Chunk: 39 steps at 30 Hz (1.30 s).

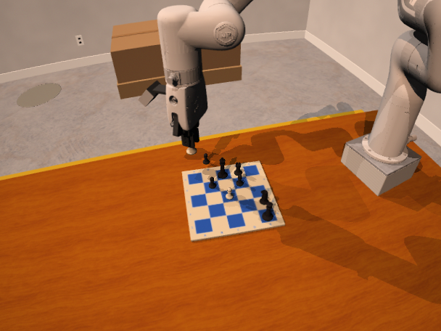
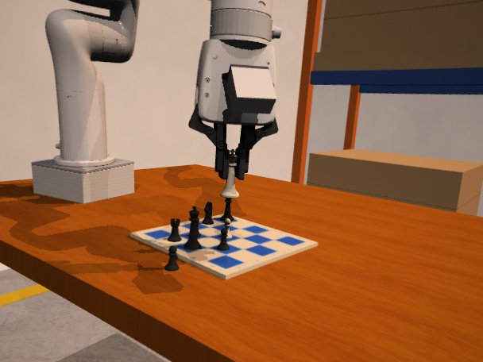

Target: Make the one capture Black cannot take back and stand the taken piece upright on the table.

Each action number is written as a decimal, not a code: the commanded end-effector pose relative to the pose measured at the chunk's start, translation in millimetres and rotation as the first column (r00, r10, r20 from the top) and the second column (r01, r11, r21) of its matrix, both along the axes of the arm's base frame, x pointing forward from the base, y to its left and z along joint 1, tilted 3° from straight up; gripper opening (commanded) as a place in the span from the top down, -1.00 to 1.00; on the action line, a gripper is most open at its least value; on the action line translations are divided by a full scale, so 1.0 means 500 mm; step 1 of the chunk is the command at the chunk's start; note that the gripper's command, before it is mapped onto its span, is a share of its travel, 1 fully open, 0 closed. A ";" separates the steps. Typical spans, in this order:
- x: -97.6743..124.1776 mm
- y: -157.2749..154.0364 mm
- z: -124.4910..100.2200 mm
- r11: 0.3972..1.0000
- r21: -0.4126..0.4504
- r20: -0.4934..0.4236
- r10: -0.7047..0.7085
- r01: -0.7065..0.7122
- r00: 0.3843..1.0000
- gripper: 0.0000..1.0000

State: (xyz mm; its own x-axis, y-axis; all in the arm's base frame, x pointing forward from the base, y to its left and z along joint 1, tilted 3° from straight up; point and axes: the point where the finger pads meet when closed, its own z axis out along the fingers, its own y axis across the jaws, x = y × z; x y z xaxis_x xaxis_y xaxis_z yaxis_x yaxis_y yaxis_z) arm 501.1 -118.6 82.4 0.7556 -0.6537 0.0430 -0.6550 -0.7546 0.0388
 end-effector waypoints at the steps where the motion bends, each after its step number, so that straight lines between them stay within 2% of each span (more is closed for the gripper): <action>1: 0.000 0.001 0.016 1.000 0.000 0.001 0.000 0.000 1.000 1.00; 11: 0.001 0.004 0.015 1.000 0.000 0.000 0.021 -0.021 1.000 1.00; 14: 0.005 0.029 0.014 0.979 -0.001 -0.011 0.203 -0.203 0.979 1.00; 16: 0.008 0.054 0.013 0.939 0.000 -0.020 0.343 -0.343 0.939 1.00; 21: 0.011 0.083 0.012 0.831 0.005 -0.033 0.556 -0.556 0.831 1.00; 39: 0.011 0.082 0.002 0.831 0.005 -0.033 0.556 -0.556 0.831 1.00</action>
State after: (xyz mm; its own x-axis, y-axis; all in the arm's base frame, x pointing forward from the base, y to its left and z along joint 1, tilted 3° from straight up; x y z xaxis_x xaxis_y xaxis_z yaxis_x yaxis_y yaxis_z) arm 505.1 -77.1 85.1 0.9923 -0.1235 0.0114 -0.1240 -0.9907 0.0567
